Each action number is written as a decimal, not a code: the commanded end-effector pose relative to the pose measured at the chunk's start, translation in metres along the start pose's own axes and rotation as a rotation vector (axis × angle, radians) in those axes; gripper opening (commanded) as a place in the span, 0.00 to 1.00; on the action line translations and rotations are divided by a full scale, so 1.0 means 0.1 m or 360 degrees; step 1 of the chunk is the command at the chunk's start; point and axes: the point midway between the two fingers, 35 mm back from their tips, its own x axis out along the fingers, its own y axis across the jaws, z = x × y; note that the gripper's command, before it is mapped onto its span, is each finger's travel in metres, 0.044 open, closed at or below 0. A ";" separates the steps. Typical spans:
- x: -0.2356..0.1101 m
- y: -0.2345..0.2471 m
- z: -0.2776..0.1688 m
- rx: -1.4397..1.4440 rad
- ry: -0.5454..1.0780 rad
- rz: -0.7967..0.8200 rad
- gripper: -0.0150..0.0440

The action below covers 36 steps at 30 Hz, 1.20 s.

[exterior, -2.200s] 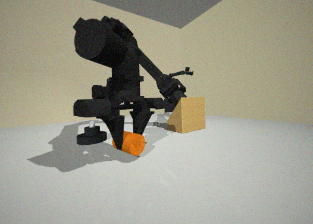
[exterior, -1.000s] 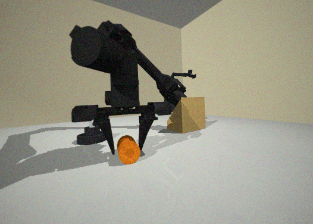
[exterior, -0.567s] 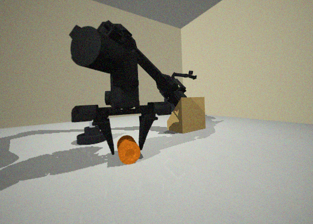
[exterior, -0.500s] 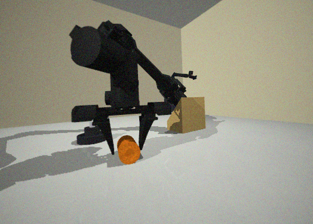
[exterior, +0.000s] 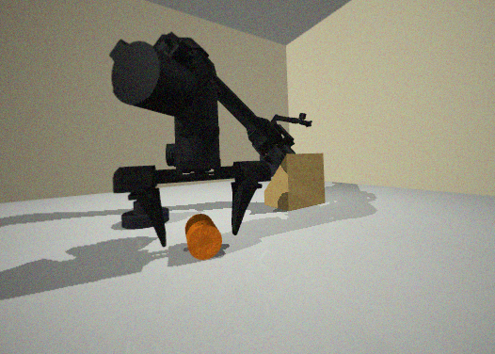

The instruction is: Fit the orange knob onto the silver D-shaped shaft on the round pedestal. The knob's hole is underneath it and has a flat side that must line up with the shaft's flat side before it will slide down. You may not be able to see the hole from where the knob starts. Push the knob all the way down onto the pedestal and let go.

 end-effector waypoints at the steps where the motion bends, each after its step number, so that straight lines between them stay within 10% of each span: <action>1: -0.13 0.01 -0.01 0.0003 0.0004 0.0000 1.00; 5: -0.60 0.00 -0.01 0.0000 0.0005 -0.0002 1.00; 17: -0.61 0.00 -0.01 -0.0102 0.0005 -0.0001 1.00; 36: -0.65 -0.01 -0.11 -0.3058 -0.0001 0.0003 1.00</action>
